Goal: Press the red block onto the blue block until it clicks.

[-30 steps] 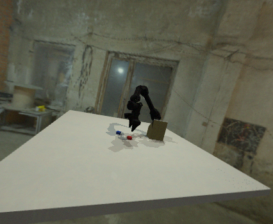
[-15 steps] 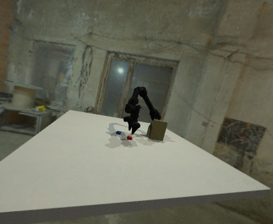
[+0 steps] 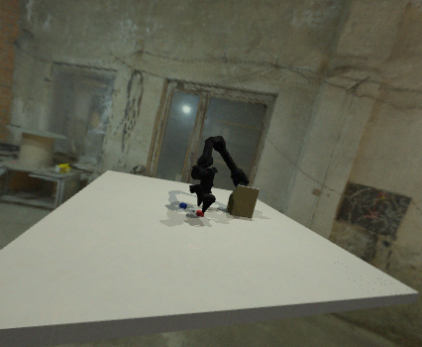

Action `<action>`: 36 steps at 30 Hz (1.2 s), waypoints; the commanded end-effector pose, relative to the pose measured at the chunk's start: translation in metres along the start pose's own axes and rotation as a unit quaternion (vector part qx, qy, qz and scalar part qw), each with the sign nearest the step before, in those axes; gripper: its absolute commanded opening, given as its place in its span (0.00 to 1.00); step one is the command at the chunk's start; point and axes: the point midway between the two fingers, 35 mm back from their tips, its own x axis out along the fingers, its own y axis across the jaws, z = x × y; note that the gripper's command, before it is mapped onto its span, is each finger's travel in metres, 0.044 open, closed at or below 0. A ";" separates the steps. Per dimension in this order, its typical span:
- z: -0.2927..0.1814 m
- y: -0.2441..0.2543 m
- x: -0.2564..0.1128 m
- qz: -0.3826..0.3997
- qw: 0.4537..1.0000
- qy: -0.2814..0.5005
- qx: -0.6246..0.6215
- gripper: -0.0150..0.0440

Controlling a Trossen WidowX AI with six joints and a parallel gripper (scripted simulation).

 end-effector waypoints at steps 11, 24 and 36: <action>-0.003 -0.001 0.025 -0.005 1.000 0.003 -0.005 1.00; -0.003 -0.001 0.027 -0.005 1.000 0.003 -0.005 0.51; -0.002 0.000 0.020 -0.004 1.000 0.002 -0.005 0.25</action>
